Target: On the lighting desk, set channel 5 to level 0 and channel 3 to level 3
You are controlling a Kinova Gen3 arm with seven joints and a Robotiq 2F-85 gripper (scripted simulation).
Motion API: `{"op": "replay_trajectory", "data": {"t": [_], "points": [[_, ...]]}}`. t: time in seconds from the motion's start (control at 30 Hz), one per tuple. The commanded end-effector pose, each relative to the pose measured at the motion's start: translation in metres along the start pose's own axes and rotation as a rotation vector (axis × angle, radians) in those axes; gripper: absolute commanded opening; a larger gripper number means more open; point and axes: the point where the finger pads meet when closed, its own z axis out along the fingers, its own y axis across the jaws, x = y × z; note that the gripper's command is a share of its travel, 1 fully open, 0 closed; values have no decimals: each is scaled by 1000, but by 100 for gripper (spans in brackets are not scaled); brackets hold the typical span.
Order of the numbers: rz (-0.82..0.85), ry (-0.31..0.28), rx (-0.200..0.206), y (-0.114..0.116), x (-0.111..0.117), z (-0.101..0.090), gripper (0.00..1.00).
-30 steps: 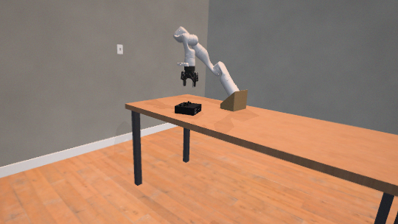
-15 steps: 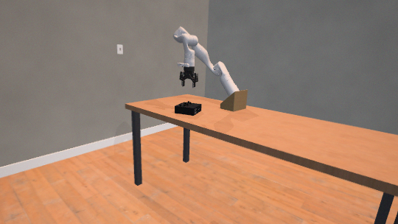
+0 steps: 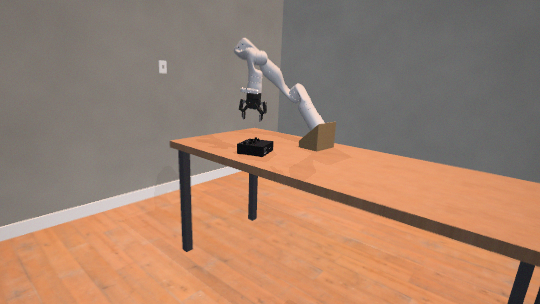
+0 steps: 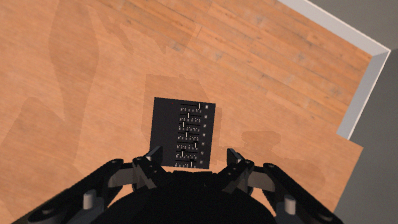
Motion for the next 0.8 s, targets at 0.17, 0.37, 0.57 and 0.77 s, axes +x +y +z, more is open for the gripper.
{"op": "replay_trajectory", "data": {"t": [0.17,0.37,0.57,0.77], "points": [[-267,-15,-38,17,-3,13,100],[-490,-31,-66,30,-4,22,100],[-640,-44,-83,39,-5,28,100],[-857,-68,-106,52,-6,36,100]]}}
